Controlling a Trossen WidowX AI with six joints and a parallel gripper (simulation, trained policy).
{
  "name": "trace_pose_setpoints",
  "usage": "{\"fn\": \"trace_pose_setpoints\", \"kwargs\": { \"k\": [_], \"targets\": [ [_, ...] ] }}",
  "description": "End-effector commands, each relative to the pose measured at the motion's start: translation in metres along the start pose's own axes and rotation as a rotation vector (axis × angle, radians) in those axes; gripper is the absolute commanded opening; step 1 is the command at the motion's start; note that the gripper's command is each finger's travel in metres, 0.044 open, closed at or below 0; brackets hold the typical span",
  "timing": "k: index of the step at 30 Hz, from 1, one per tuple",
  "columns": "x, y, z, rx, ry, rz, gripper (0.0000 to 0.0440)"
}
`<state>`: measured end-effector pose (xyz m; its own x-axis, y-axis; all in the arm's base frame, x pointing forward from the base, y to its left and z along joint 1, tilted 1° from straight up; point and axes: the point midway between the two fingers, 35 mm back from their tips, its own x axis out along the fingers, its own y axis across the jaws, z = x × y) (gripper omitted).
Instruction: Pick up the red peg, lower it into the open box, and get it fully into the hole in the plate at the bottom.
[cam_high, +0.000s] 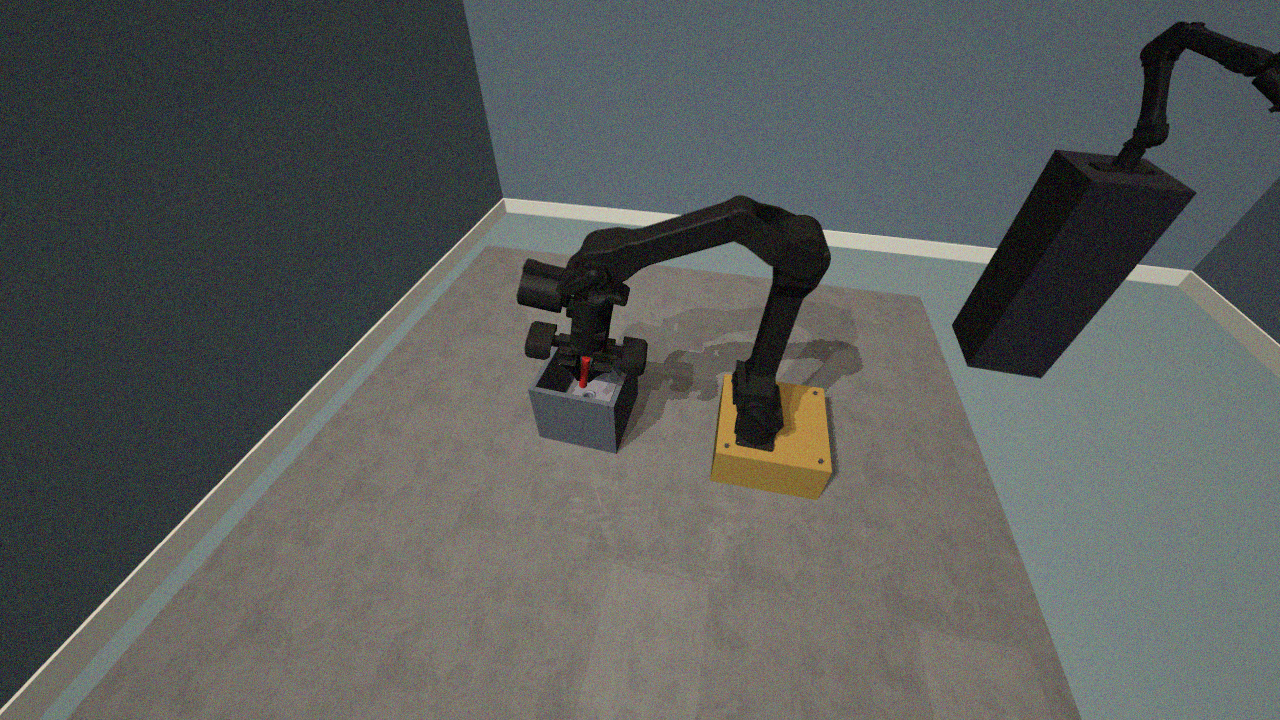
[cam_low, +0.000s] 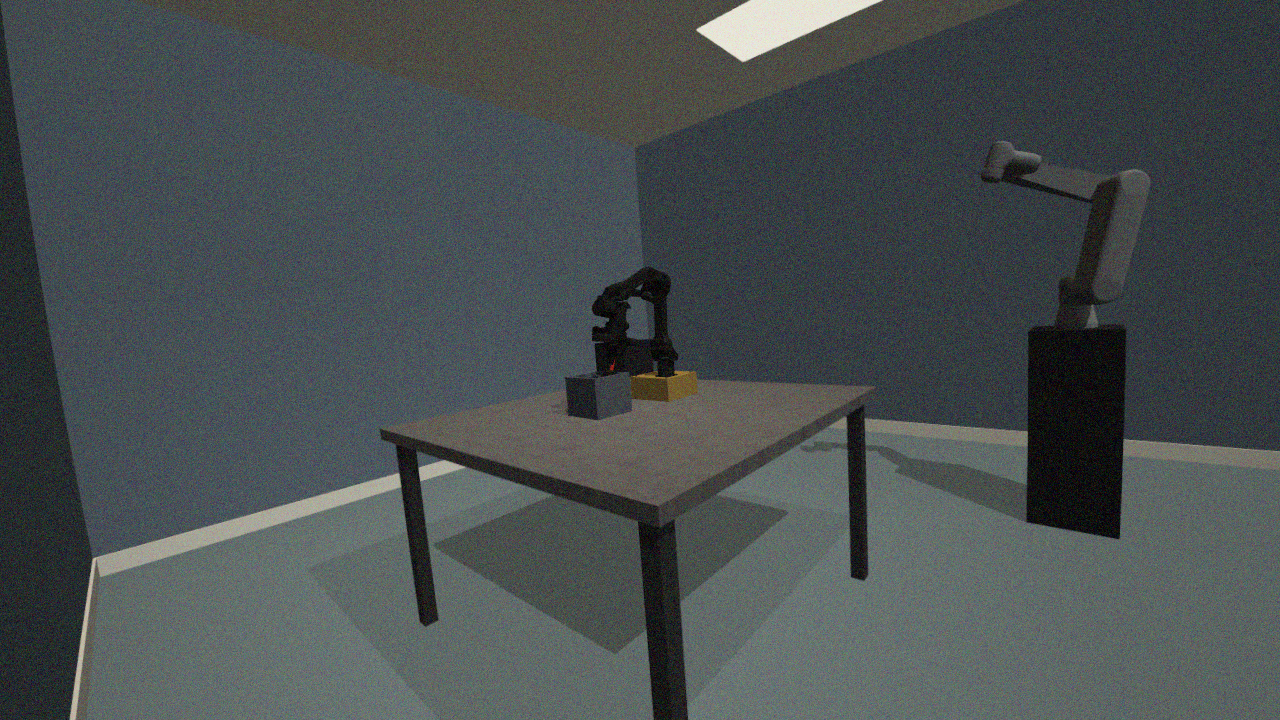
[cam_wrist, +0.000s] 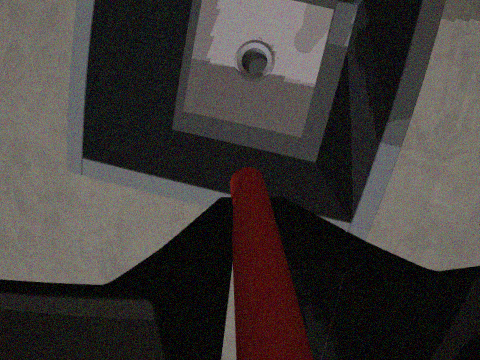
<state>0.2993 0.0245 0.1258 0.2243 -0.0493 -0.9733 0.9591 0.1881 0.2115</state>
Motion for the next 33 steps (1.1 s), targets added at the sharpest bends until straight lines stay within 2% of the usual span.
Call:
{"fn": "trace_pose_setpoints", "kwargs": {
  "k": [1,33],
  "targets": [
    [0.003,0.000,0.008,-0.003,-0.002,-0.017,0.0000],
    [0.069,-0.004,0.049,-0.014,0.045,-0.094,0.0000]
  ]
}}
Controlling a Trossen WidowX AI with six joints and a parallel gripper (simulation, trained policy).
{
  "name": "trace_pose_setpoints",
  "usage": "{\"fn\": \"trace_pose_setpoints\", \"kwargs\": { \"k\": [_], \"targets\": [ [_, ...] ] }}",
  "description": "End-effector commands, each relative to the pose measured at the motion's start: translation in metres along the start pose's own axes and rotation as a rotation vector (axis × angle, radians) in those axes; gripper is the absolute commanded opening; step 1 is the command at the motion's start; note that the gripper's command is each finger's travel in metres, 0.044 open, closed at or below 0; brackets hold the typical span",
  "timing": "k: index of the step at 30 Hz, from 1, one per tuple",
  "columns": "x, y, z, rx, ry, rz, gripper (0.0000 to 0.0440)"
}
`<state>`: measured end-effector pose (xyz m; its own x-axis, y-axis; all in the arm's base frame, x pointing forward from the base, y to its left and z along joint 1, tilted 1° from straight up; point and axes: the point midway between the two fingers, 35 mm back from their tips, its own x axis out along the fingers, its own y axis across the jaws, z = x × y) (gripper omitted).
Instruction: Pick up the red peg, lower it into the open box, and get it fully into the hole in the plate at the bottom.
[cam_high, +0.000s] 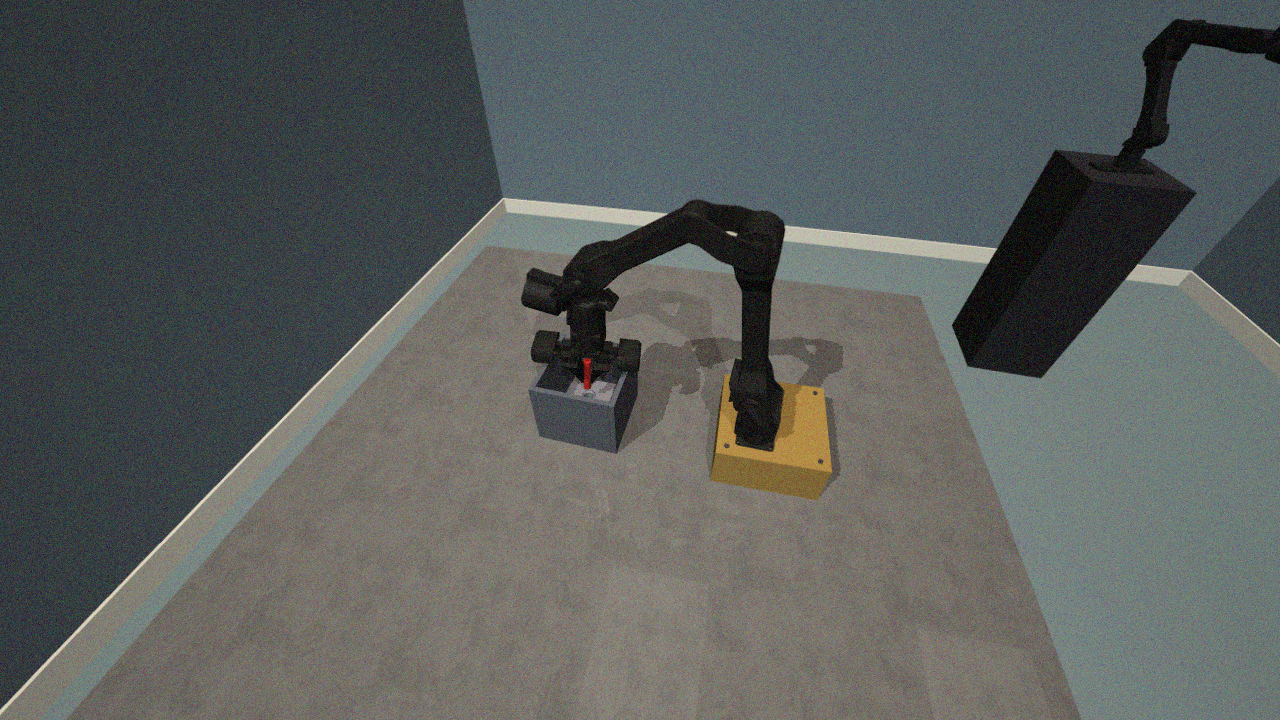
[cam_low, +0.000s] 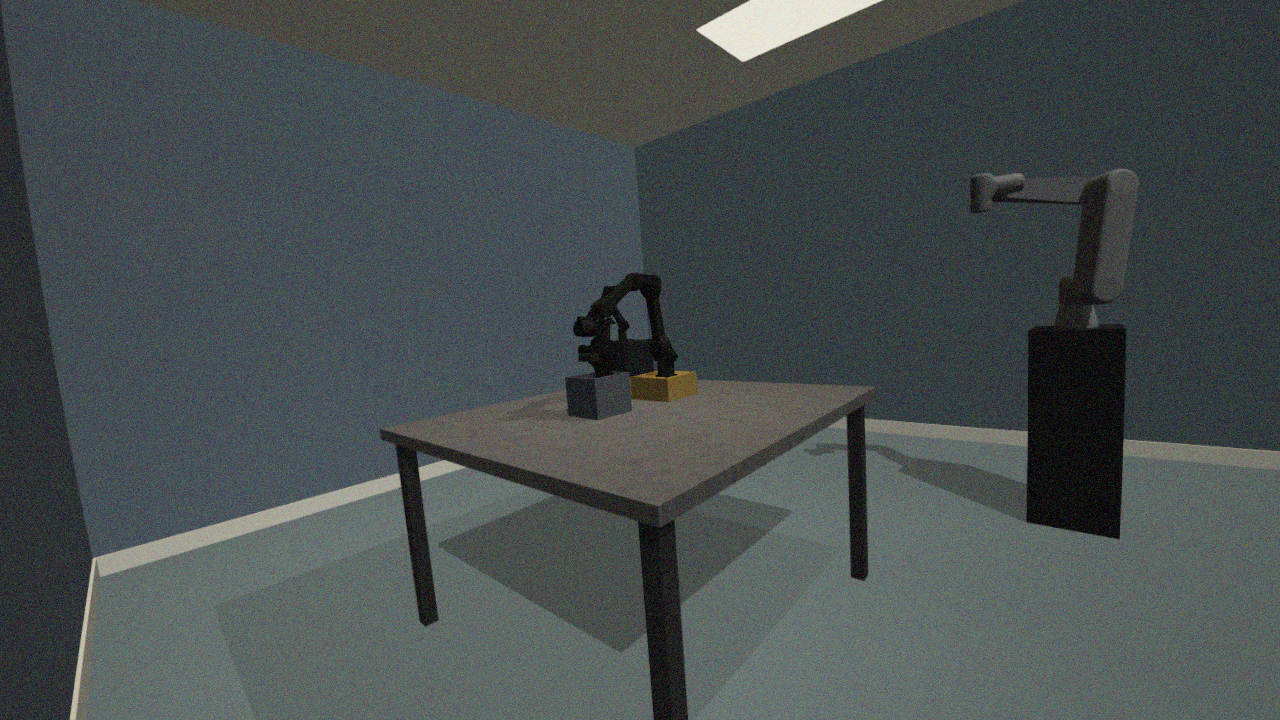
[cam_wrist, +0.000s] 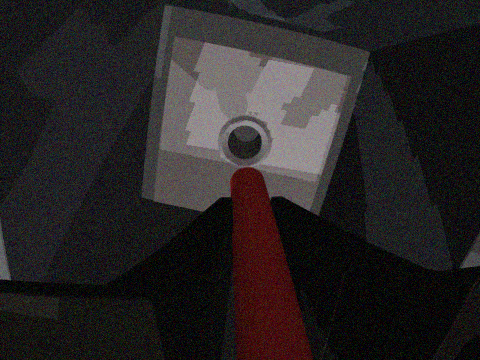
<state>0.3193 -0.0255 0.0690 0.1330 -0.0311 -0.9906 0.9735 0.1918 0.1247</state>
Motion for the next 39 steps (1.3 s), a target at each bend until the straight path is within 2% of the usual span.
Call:
{"fn": "trace_pose_setpoints", "kwargs": {
  "k": [1,14,21,26,30,39],
  "targets": [
    [0.009,-0.001,0.002,-0.009,0.011,-0.008,0.0000],
    [0.036,0.001,0.007,-0.053,0.016,-0.035,0.0006],
    [0.044,0.000,0.007,-0.077,0.026,-0.066,0.0107],
    [0.042,-0.001,-0.001,-0.071,0.088,-0.076,0.0107],
    [0.035,0.004,0.002,-0.055,0.126,-0.070,0.0146],
    [0.021,0.010,0.007,-0.023,0.223,-0.058,0.0175]
  ]
}}
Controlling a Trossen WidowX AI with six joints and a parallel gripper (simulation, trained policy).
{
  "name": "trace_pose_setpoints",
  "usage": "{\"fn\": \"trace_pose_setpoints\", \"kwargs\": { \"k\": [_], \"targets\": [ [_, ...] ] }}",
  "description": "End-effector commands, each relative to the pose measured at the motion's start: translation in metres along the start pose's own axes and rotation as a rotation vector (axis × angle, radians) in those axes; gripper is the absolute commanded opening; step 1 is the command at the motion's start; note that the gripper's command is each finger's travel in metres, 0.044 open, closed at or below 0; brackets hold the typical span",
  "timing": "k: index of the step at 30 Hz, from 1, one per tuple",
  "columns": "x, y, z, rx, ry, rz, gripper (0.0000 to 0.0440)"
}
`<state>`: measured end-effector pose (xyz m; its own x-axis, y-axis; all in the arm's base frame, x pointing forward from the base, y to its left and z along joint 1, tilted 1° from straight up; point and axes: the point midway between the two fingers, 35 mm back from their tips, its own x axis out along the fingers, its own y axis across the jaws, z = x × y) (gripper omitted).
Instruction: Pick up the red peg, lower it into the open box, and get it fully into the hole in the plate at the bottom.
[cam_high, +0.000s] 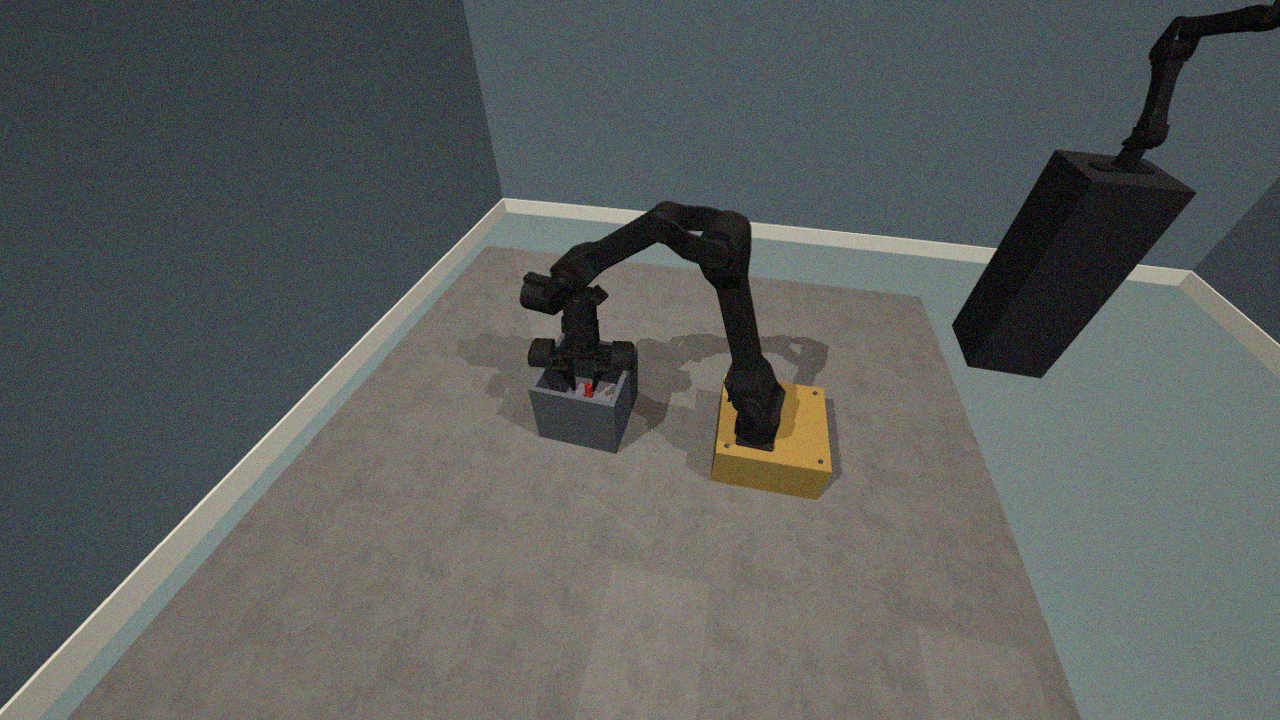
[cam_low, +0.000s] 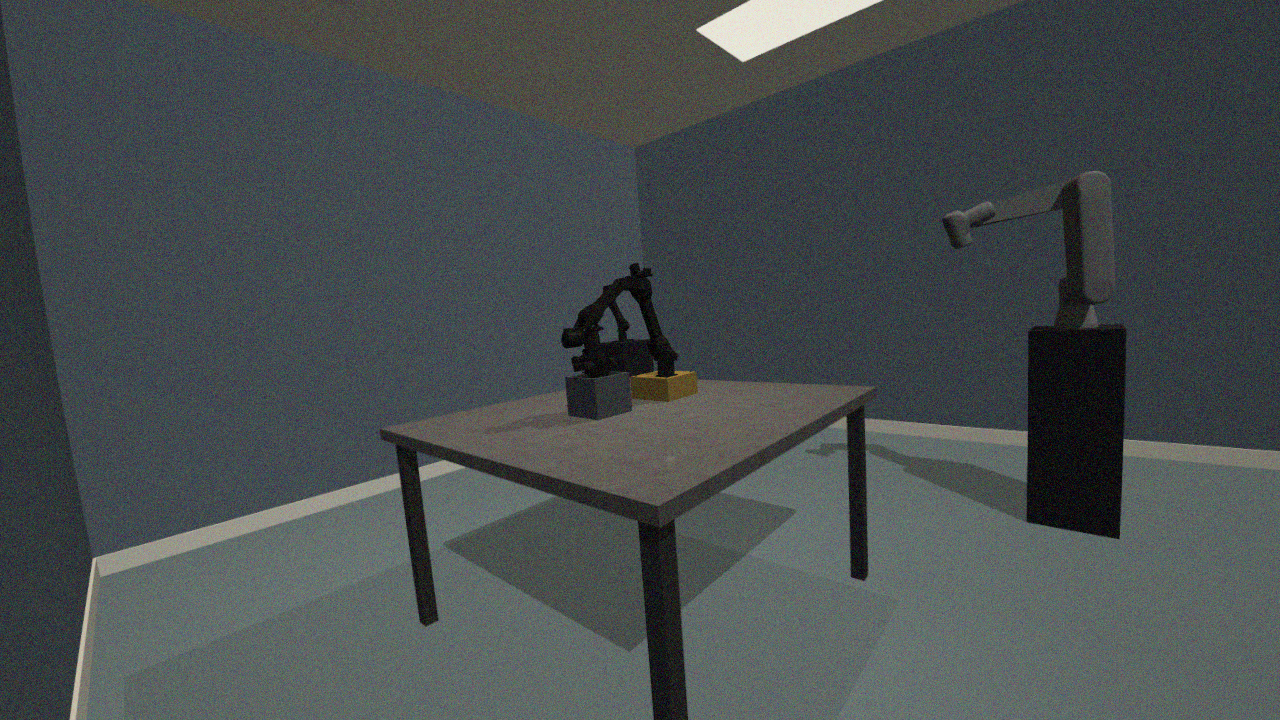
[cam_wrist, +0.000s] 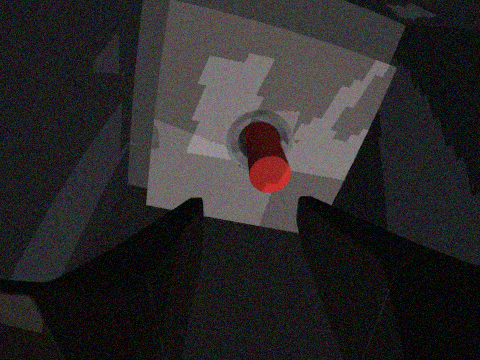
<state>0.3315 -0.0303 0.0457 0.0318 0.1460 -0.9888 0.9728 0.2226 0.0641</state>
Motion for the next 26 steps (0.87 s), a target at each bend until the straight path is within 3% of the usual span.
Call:
{"fn": "trace_pose_setpoints", "kwargs": {
  "k": [1,19,26],
  "targets": [
    [-0.006,0.003,0.001,0.005,0.037,0.007,0.0177],
    [-0.037,0.013,0.010,0.035,0.142,0.075,0.0230],
    [-0.046,0.018,0.019,0.027,0.148,0.117,0.0144]
  ]
}}
